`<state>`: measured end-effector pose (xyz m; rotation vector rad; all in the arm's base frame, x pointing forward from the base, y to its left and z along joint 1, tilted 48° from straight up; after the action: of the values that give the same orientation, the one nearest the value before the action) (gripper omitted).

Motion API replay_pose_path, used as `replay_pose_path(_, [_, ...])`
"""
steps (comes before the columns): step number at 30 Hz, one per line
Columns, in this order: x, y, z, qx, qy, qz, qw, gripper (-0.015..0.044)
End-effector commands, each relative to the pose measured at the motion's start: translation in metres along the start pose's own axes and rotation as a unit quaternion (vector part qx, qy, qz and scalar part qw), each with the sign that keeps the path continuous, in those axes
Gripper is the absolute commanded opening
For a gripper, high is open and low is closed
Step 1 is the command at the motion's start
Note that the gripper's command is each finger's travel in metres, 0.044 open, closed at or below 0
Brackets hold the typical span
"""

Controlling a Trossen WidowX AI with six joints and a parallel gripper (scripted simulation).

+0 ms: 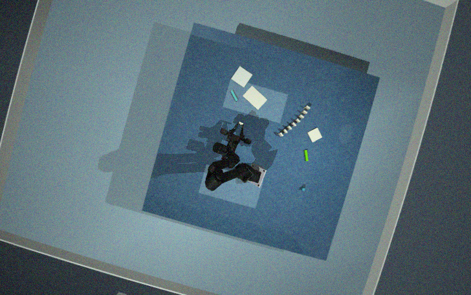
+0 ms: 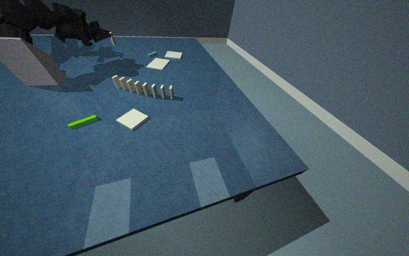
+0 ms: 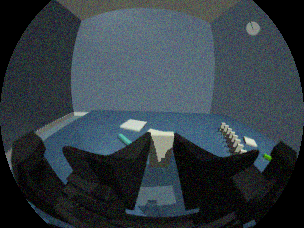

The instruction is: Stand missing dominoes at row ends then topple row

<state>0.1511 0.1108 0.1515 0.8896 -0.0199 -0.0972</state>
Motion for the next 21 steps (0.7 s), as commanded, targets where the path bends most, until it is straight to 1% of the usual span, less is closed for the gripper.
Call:
replay_pose_path(1, [0.001, 0.002, -0.006, -0.001, 0.002, -0.001, 1.000, 0.0107])
replay_pose_path(21, [0.003, 0.001, -0.038, -0.007, 0.011, -0.004, 1.000, 0.0107])
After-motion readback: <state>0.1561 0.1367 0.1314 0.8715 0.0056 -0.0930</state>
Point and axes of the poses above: the point midway between the two fingers, 35 mm back from their tips, its own x axis out along the fingers, its own y axis across the jaws, z = x × y, the point moved 9 cm from there along -x, back along the fingers, and after that the axes turned 3 degrees about x, right-handed, at the moved point
